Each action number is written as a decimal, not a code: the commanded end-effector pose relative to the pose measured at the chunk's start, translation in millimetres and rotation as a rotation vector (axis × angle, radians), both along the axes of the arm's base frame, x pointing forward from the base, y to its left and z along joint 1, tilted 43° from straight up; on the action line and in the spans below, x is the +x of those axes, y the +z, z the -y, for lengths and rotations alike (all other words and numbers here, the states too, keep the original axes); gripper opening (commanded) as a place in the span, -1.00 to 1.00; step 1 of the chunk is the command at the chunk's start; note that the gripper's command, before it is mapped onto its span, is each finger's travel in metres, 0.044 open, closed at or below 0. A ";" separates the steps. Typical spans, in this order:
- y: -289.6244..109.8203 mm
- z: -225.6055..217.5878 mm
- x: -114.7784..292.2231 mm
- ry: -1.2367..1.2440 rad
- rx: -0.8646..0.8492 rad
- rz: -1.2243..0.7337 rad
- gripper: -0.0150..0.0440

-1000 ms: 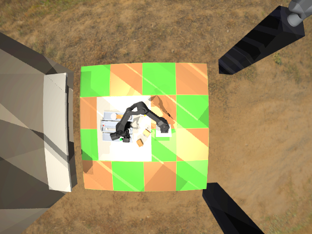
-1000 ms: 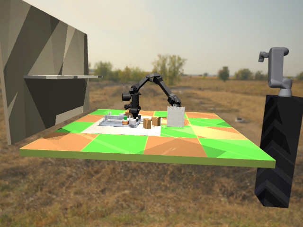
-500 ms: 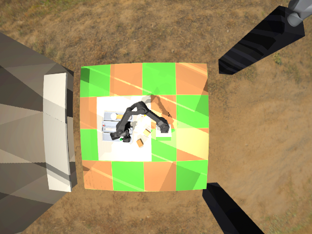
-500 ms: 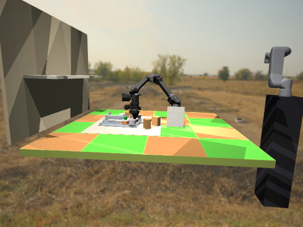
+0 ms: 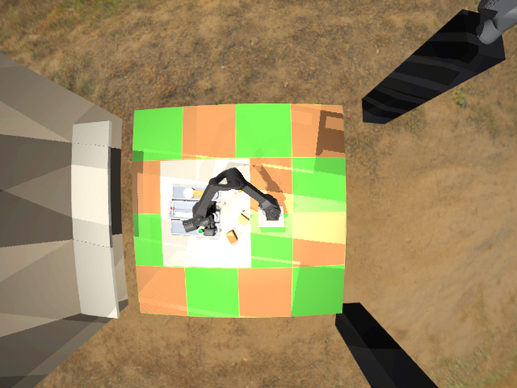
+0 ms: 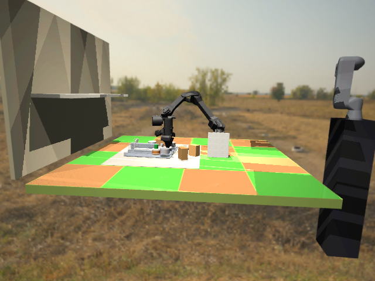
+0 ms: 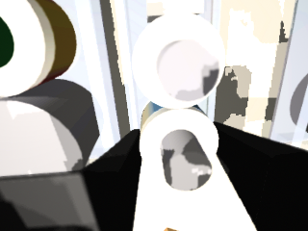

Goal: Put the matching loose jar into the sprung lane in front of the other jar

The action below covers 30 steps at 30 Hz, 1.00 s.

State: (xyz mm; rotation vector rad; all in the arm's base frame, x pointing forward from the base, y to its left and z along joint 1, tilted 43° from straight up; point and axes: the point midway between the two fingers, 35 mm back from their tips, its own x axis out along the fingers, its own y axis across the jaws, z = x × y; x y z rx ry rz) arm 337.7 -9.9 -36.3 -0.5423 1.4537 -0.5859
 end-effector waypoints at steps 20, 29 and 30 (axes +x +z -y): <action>0.4 2.9 0.4 -0.002 -0.009 0.014 -0.49; 0.3 2.9 -1.1 -0.002 -0.009 0.014 -0.49; 0.3 2.9 -1.3 -0.002 -0.009 0.014 -0.49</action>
